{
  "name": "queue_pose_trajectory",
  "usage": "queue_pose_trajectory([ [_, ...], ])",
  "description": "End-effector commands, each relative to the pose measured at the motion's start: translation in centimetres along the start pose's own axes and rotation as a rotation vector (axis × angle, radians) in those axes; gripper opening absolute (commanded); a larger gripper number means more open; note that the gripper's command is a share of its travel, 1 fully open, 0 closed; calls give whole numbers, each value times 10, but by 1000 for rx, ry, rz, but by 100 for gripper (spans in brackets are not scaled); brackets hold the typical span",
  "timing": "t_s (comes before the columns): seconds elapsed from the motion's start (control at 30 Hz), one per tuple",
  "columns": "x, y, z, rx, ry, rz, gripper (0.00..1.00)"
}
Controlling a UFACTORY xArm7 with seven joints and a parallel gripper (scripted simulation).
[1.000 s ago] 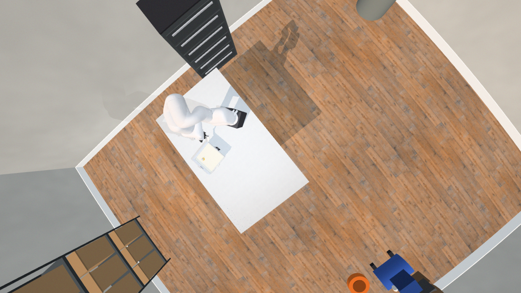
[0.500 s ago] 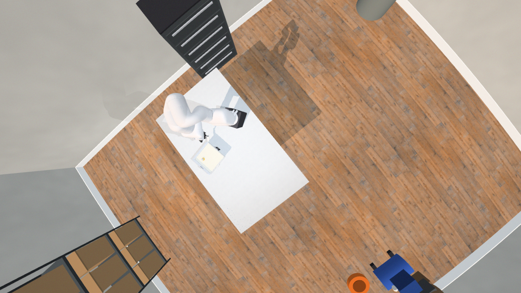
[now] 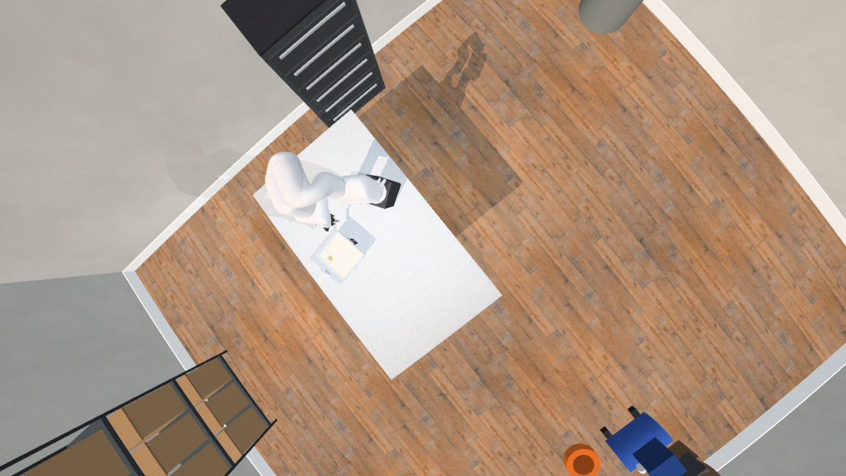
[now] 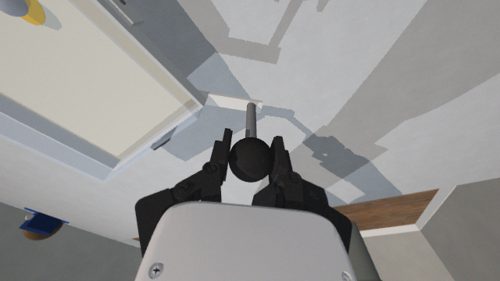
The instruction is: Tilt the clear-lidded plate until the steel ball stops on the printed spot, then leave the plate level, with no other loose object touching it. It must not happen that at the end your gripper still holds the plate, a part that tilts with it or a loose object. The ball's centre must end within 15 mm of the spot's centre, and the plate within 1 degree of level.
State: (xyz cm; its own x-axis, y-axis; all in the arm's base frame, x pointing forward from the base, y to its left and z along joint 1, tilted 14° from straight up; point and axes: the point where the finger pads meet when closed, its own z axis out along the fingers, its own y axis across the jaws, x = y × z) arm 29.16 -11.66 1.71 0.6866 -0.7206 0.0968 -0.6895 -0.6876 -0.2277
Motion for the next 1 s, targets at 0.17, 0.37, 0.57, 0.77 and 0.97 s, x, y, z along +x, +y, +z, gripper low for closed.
queue_pose_trajectory([
  [0.17,2,-1,0,1,3,-1,0],
  [0.37,0,-1,-1,1,3,-1,0],
  [0.57,-1,-1,-2,1,3,-1,0],
  [0.77,-1,-1,-2,1,3,-1,0],
  [0.97,1,-1,-1,1,3,-1,0],
])
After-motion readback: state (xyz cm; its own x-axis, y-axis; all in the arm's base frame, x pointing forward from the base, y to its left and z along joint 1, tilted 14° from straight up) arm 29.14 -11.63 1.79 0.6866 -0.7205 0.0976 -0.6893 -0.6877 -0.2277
